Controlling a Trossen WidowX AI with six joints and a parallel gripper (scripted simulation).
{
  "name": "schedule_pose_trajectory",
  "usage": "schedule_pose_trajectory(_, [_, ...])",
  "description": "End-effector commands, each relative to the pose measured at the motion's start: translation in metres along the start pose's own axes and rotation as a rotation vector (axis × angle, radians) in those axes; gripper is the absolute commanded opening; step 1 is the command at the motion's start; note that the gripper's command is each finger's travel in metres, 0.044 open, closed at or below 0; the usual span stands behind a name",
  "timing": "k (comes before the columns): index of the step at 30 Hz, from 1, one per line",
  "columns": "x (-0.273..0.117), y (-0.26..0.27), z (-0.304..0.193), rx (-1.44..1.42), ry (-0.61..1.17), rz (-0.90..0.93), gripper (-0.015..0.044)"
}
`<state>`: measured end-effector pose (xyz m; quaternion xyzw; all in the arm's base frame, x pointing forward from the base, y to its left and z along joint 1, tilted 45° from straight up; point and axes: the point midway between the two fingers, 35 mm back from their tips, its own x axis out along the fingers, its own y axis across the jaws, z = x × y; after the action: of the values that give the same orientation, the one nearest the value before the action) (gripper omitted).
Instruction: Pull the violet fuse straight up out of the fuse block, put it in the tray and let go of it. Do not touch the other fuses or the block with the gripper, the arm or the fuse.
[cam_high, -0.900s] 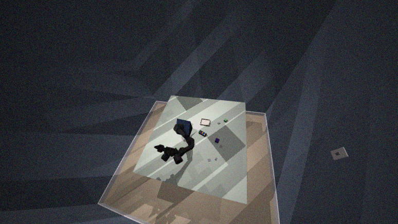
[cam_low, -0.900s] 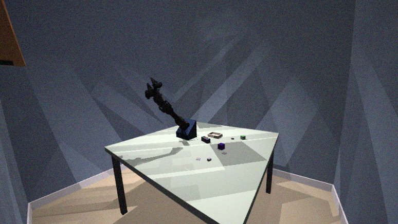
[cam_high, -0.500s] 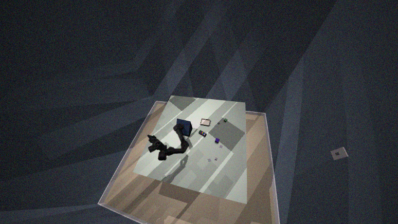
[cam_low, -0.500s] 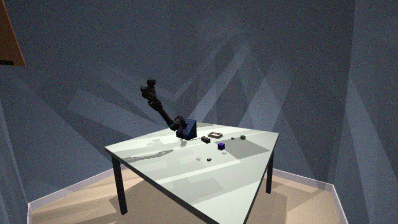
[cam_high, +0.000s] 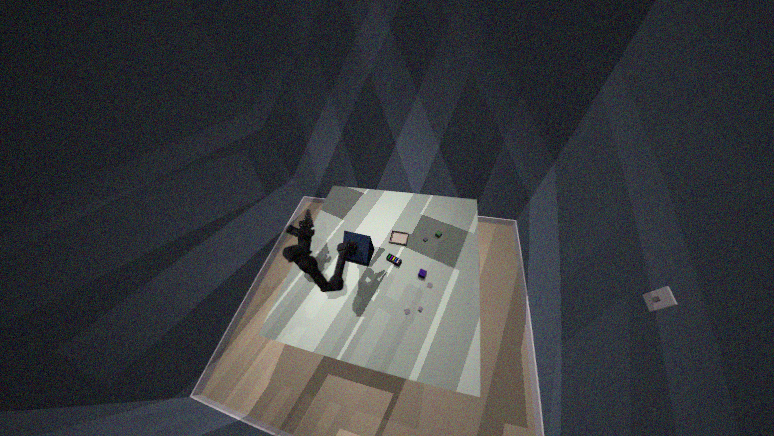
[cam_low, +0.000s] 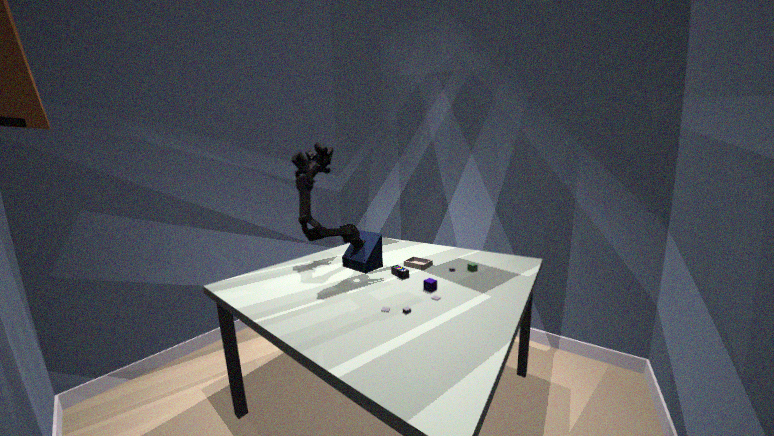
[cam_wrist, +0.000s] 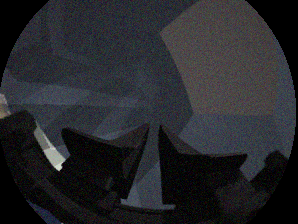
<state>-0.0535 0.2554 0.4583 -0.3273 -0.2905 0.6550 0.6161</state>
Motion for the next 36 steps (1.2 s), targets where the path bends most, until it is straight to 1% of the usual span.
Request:
schedule_pose_trajectory(1, [0.042, 0.015, -0.05, -0.034, 0.229, 0.014, 0.006])
schedule_pose_trajectory(5, [0.072, 0.025, -0.11, -0.053, 0.453, 0.031, 0.006])
schedule_pose_trajectory(9, [0.088, 0.031, -0.175, -0.053, 0.67, 0.053, 0.006])
schedule_pose_trajectory(13, [0.089, 0.037, -0.243, -0.036, 0.885, 0.082, 0.006])
schedule_pose_trajectory(17, [0.078, 0.047, -0.313, -0.002, 1.105, 0.125, 0.006])
schedule_pose_trajectory(22, [0.044, 0.063, -0.395, 0.066, 1.371, 0.193, 0.006])
schedule_pose_trajectory(27, [-0.008, 0.084, -0.464, 0.15, 1.625, 0.278, 0.006])
schedule_pose_trajectory(31, [-0.059, 0.106, -0.506, 0.234, 1.813, 0.363, 0.006])
schedule_pose_trajectory(36, [-0.128, 0.141, -0.542, 0.385, 2.025, 0.461, 0.006])
